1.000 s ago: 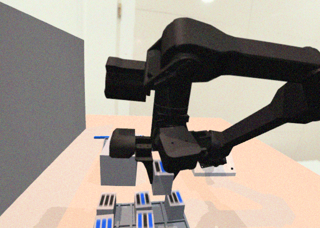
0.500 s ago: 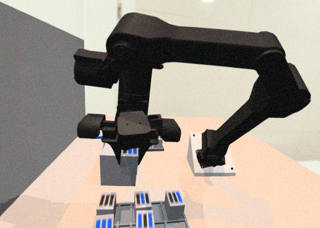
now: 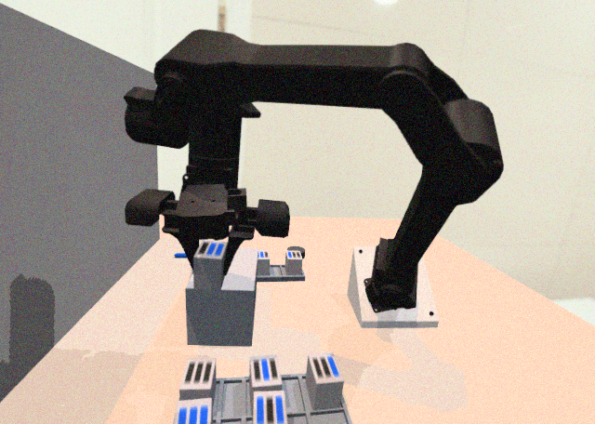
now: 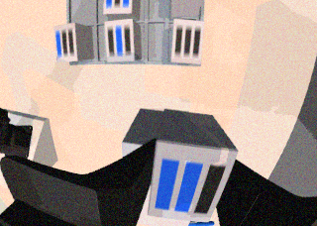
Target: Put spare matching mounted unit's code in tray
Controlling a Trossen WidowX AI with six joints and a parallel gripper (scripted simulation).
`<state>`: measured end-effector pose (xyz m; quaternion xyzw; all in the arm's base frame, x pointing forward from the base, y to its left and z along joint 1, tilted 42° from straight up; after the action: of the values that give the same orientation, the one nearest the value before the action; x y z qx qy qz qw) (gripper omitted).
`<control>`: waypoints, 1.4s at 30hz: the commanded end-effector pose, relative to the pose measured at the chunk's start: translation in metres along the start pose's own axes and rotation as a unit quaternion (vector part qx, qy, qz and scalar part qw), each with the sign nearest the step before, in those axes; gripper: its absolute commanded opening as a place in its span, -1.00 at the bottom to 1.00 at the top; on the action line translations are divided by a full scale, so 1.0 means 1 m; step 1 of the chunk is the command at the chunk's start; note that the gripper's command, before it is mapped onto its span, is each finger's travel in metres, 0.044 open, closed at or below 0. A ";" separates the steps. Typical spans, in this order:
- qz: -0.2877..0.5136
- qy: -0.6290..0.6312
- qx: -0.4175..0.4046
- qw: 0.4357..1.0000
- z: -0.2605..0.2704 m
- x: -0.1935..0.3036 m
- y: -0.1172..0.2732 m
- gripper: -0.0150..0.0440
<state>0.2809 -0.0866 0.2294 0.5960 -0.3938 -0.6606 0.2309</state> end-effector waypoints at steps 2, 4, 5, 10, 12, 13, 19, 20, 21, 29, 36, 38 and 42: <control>0.003 0.004 -0.002 1.000 -0.016 0.023 0.000 -0.49; 0.003 0.006 -0.003 1.000 -0.022 0.033 -0.001 -0.49; 0.003 0.007 -0.004 1.000 -0.024 0.037 -0.001 -0.49; 0.002 0.013 -0.006 1.000 -0.037 0.062 -0.003 -0.49; 0.001 0.015 -0.007 1.000 -0.042 0.073 -0.004 -0.49; 0.001 0.016 -0.007 1.000 -0.044 0.078 -0.004 -0.49; -0.002 0.023 -0.009 1.000 -0.055 0.110 -0.008 -0.49; -0.003 0.024 -0.010 1.000 -0.057 0.116 -0.009 -0.49; -0.003 0.025 -0.010 1.000 -0.058 0.122 -0.010 -0.49; -0.010 0.035 -0.013 0.999 -0.066 0.168 -0.018 -0.49; -0.017 0.044 -0.014 0.999 -0.068 0.210 -0.027 -0.49; -0.019 0.046 -0.014 0.999 -0.068 0.222 -0.030 -0.49; -0.024 0.052 -0.014 0.998 -0.066 0.246 -0.037 -0.49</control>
<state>0.3105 -0.2599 0.0684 0.6311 -0.3604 -0.6429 0.2418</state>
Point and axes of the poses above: the point midway between the two fingers, 35 mm back from their tips, its own y axis back along the fingers, its own z axis across the jaws, x = y × z, the point moved 6 cm from there along y, back along the fingers, and after that the axes turned 2 degrees about -y, right-handed, at the moved point
